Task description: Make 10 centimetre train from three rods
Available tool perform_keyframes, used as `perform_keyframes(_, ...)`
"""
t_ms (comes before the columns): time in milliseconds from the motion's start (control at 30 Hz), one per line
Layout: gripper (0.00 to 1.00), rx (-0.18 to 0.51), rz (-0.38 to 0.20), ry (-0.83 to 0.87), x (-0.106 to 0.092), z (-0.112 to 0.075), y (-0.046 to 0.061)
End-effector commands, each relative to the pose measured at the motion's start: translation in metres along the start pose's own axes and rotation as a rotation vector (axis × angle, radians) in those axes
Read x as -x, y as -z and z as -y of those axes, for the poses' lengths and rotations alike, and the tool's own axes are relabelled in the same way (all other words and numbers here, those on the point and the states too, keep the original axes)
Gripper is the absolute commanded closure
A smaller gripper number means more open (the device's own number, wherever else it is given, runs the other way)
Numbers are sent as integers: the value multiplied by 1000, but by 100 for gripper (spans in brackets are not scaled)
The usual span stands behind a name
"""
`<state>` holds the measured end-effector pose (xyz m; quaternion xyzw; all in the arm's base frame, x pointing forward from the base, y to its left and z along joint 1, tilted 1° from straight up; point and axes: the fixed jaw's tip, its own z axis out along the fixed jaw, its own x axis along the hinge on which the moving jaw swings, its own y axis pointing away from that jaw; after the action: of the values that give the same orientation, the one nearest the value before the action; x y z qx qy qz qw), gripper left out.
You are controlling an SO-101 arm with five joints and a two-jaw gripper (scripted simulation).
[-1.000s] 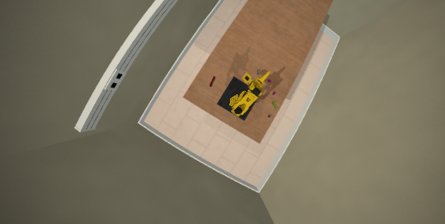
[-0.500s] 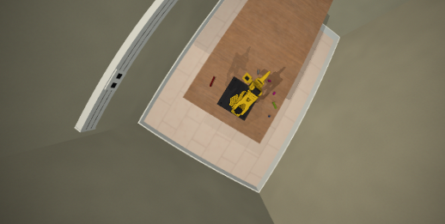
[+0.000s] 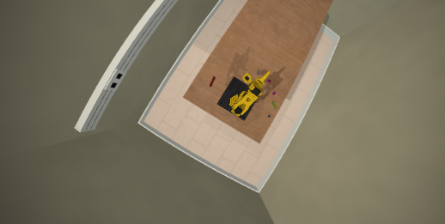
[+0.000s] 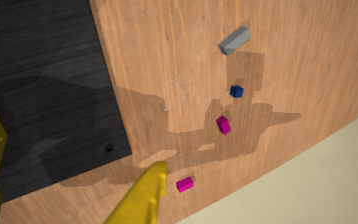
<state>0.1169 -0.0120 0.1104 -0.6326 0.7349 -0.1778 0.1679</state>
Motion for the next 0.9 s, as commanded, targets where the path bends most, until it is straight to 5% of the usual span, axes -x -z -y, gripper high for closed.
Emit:
perform_keyframes(0, 0, 15, -3, 5, -1, -2, -3)
perform_keyframes(567, 0, 12, -69, -121, -18, -2, -2)
perform_keyframes(867, 0, 7, -198, -364, -49, -8, 2)
